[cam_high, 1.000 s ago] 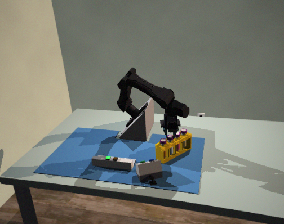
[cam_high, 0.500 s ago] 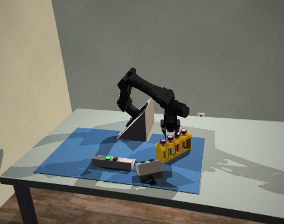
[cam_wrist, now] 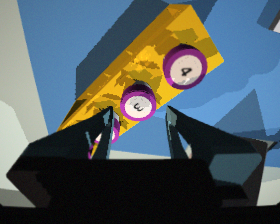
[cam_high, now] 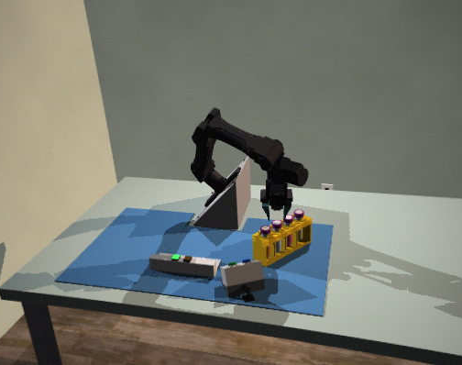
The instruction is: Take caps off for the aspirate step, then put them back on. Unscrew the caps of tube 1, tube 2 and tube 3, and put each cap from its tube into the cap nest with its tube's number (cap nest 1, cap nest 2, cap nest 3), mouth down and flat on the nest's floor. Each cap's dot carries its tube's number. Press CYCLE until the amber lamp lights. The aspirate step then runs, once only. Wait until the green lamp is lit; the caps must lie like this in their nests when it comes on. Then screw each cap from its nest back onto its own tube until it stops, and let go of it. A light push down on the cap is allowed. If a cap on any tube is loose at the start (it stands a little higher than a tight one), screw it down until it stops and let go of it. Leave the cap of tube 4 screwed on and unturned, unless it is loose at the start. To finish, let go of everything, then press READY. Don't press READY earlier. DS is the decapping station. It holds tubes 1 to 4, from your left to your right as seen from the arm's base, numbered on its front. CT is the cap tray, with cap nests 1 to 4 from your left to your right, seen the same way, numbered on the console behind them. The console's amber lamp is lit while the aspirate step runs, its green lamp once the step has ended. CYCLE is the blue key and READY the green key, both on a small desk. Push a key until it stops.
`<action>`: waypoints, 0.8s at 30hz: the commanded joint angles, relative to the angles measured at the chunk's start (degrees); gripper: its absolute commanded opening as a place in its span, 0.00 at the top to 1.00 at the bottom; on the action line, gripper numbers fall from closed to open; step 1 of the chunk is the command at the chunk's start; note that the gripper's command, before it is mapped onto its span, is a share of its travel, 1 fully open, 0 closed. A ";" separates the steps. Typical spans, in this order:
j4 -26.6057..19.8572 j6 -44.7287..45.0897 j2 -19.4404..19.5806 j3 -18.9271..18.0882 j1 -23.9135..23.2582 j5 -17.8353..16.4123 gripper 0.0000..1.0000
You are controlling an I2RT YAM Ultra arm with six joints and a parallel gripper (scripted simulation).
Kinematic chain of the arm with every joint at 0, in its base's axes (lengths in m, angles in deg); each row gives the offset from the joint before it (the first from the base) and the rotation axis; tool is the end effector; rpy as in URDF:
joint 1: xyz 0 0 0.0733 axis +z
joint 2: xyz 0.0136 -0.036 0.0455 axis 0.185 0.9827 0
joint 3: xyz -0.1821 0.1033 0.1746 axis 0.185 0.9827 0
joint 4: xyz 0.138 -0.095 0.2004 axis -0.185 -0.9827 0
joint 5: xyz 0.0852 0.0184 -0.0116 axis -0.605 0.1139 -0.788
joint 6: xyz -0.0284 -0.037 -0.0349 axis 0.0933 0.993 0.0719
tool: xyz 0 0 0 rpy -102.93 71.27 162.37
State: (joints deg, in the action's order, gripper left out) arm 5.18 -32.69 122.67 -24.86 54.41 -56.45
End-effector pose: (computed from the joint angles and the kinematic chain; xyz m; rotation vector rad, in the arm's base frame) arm 0.2879 0.2507 -0.0694 0.0395 -2.7645 1.1973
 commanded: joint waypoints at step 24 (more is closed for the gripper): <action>-4.41 -1.13 -1.04 -4.16 2.37 -0.50 0.51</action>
State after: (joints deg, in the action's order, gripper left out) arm 0.74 -33.78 122.47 -28.56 55.87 -56.99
